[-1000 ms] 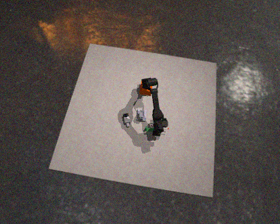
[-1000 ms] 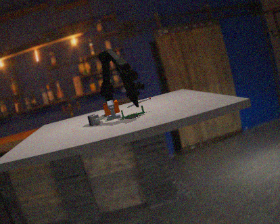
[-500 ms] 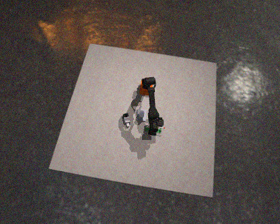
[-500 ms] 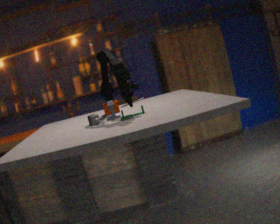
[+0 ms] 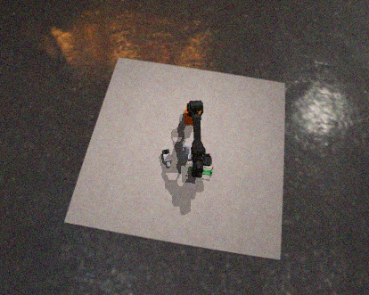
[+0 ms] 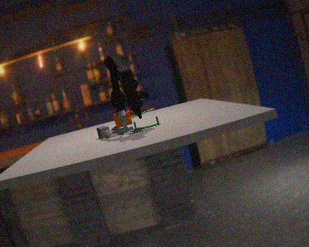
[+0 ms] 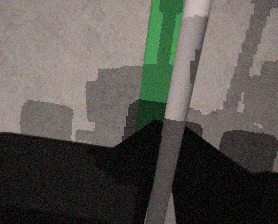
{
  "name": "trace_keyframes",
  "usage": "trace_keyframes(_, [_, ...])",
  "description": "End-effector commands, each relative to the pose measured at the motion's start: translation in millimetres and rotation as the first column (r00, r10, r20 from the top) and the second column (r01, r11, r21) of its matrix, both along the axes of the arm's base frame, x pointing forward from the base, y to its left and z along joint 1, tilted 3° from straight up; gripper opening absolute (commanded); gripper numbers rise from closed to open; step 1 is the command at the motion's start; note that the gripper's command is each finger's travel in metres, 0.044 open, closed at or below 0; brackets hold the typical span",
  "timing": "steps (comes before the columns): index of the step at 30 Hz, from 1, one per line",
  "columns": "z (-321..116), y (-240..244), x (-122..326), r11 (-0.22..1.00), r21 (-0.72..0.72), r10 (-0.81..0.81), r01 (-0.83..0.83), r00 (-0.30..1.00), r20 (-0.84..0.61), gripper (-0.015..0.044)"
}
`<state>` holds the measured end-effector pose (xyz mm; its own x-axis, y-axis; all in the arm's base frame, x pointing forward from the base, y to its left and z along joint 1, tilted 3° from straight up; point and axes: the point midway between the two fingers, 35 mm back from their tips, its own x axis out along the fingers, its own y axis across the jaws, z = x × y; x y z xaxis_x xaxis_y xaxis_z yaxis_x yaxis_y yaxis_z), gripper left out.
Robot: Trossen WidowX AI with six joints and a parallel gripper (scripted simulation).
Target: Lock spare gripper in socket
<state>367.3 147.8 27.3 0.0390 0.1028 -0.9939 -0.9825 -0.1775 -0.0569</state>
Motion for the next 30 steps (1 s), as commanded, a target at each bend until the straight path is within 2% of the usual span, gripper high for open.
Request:
trace_keyframes(1, [-7, -1, -1, 1.000, 0.000, 0.004, -0.004, 1.000, -0.002, 0.0000])
trace_keyframes(30, [-40, -2, 0, 1.000, 0.004, 0.004, -0.004, 1.000, 0.011, 0.0000])
